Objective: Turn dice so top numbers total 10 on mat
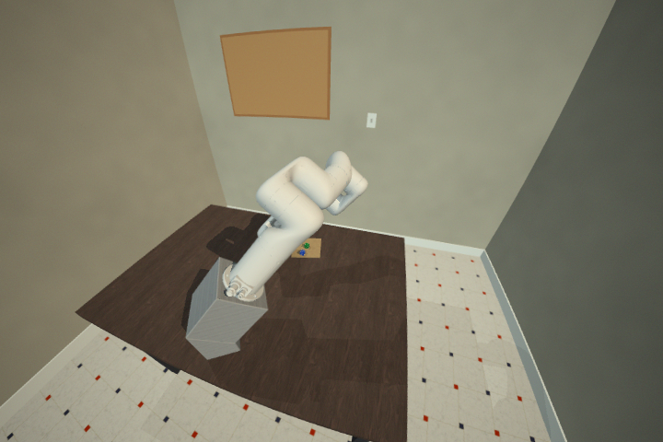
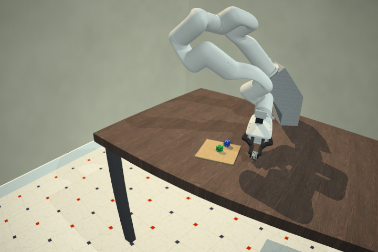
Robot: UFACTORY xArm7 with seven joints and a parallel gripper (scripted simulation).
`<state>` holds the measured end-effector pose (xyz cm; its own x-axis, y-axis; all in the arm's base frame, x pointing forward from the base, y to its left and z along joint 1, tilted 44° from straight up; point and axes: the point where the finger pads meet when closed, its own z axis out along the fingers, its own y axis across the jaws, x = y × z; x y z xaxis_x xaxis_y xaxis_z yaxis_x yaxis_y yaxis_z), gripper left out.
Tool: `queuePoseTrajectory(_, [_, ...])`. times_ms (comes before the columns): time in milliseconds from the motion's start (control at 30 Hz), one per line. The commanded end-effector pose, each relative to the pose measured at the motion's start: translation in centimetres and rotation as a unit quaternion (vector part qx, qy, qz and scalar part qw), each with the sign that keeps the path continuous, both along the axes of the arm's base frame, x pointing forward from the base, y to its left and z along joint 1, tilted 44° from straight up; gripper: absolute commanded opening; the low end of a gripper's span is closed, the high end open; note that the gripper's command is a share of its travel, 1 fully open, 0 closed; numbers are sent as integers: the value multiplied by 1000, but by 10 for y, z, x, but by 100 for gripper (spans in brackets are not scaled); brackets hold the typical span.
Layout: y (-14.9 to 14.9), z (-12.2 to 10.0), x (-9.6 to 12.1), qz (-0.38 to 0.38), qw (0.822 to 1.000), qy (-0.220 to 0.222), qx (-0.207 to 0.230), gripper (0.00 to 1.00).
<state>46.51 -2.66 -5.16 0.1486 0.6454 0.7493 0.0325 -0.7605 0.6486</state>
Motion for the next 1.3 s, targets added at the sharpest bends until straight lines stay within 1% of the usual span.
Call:
queuePoseTrajectory(0, [1, 0, 0, 1, 1000, 0, 1, 15])
queuePoseTrajectory(1267, [-6, -8, 4, 1, 1000, 0, 1, 15])
